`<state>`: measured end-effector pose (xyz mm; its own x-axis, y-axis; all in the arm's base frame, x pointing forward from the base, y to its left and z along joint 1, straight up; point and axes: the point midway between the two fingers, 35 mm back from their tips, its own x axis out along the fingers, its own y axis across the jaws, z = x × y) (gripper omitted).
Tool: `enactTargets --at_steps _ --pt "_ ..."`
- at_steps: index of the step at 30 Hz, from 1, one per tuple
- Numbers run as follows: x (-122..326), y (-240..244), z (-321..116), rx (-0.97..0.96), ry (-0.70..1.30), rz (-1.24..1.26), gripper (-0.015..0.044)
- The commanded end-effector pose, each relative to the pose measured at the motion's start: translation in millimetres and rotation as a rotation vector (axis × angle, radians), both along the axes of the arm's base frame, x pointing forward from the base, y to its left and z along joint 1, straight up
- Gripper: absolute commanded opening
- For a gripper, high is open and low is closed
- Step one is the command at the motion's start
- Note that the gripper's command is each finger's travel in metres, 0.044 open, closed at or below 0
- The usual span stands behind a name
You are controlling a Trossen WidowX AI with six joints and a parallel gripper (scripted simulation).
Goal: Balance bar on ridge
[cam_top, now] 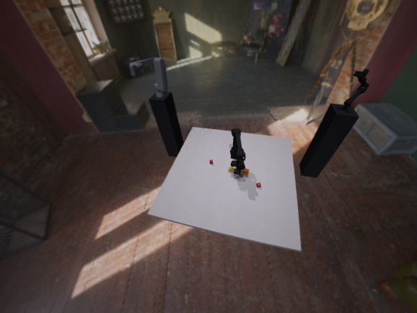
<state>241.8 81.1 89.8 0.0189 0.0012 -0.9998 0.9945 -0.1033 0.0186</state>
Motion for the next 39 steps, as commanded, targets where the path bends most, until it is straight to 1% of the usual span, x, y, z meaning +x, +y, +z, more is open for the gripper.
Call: enactTargets --at_steps 1,39 --pt "0.0 0.8 -0.7 0.005 0.0 -0.002 0.0" --pt "-0.3 0.3 -3.9 0.005 0.0 -0.002 0.0"
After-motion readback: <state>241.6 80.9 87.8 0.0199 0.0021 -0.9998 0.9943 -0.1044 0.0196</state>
